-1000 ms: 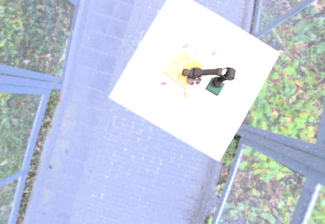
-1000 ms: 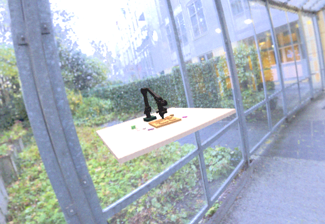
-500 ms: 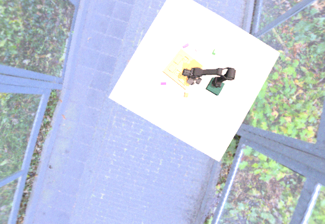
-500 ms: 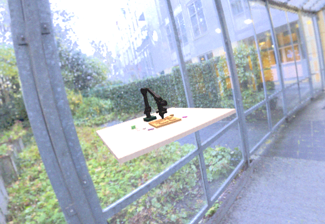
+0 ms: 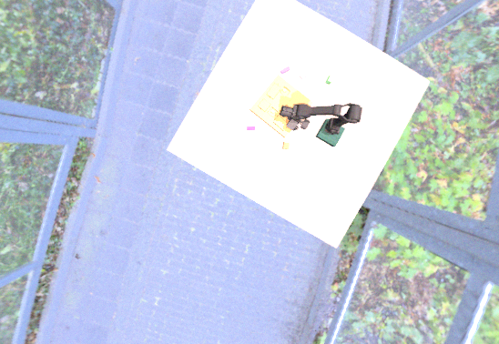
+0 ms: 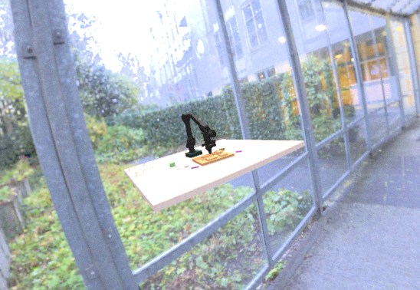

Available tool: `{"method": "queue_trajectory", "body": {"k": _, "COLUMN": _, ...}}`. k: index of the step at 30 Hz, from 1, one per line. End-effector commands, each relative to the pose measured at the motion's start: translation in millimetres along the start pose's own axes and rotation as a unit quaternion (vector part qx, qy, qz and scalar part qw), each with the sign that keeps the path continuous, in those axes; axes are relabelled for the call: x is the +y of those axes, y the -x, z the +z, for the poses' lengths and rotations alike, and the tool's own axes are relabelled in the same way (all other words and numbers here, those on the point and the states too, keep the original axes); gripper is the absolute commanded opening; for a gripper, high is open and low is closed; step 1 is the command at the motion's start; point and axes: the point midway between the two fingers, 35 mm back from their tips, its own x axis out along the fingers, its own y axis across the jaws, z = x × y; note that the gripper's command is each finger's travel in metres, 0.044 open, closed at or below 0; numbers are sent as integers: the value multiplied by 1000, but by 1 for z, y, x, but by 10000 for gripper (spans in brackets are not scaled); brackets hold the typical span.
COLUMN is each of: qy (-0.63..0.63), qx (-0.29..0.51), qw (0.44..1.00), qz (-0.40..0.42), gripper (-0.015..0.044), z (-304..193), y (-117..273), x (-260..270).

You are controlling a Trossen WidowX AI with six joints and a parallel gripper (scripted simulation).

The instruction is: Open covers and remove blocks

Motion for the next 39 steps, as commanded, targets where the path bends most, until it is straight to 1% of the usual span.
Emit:
{"method": "queue_trajectory", "body": {"k": 1, "qy": 1, "qx": 3, "qw": 1000, "qz": 2, "gripper": 0, "z": -2, "y": -1, "x": 2}}
{"method": "queue_trajectory", "body": {"k": 20, "qy": 5, "qx": 3, "qw": 1000, "qz": 2, "gripper": 0, "z": -1, "y": 14, "x": 1}}
{"method": "queue_trajectory", "body": {"k": 21, "qy": 2, "qx": 3, "qw": 1000, "qz": 10, "gripper": 26, "z": -1, "y": 8, "x": 3}}
{"method": "queue_trajectory", "body": {"k": 22, "qy": 2, "qx": 3, "qw": 1000, "qz": 9, "gripper": 53, "z": -1, "y": 10, "x": 2}}
{"method": "queue_trajectory", "body": {"k": 25, "qy": 3, "qx": 3, "qw": 1000, "qz": 7, "gripper": 131, "z": 0, "y": 26, "x": 0}}
{"method": "queue_trajectory", "body": {"k": 26, "qy": 3, "qx": 3, "qw": 1000, "qz": 6, "gripper": 144, "z": 0, "y": 32, "x": 0}}
{"method": "queue_trajectory", "body": {"k": 32, "qy": 5, "qx": 3, "qw": 1000, "qz": 2, "gripper": 144, "z": 0, "y": 63, "x": 0}}
{"method": "queue_trajectory", "body": {"k": 39, "qy": 5, "qx": 3, "qw": 1000, "qz": 2, "gripper": 144, "z": 0, "y": 62, "x": 0}}
